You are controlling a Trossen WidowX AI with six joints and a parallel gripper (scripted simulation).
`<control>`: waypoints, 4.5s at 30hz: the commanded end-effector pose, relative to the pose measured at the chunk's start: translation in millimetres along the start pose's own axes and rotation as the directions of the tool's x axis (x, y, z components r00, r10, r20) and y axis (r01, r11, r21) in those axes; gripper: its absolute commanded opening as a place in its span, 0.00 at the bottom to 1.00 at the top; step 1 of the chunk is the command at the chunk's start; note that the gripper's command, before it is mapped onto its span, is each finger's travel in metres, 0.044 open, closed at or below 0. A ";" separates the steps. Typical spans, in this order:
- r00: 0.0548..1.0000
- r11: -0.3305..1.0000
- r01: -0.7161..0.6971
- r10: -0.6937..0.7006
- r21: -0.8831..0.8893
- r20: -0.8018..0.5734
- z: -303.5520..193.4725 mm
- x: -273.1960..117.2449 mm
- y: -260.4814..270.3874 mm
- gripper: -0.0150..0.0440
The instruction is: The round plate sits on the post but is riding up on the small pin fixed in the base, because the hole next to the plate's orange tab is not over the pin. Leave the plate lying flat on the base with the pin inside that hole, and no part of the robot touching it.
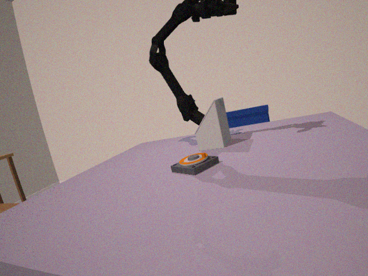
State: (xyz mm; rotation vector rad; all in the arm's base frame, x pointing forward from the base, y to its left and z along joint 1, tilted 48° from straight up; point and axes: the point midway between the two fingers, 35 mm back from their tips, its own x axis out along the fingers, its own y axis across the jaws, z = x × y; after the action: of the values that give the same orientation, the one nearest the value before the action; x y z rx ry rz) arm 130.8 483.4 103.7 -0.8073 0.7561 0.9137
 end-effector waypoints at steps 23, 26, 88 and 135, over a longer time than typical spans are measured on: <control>0.366 0.536 0.815 -0.177 0.222 -0.914 -356.1 61.1 -282.0 0.25; 0.330 0.514 0.833 -0.162 0.206 -0.930 -369.6 56.7 -285.6 0.25; 0.328 0.516 0.832 -0.161 0.204 -0.931 -431.0 49.0 -243.6 0.25; 0.325 0.524 0.828 -0.163 0.198 -0.932 -401.3 25.8 -229.2 0.25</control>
State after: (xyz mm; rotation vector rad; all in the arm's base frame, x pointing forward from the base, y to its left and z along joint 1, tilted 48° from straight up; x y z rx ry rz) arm 259.8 67.2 -51.0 -0.7207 1.4303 -0.5532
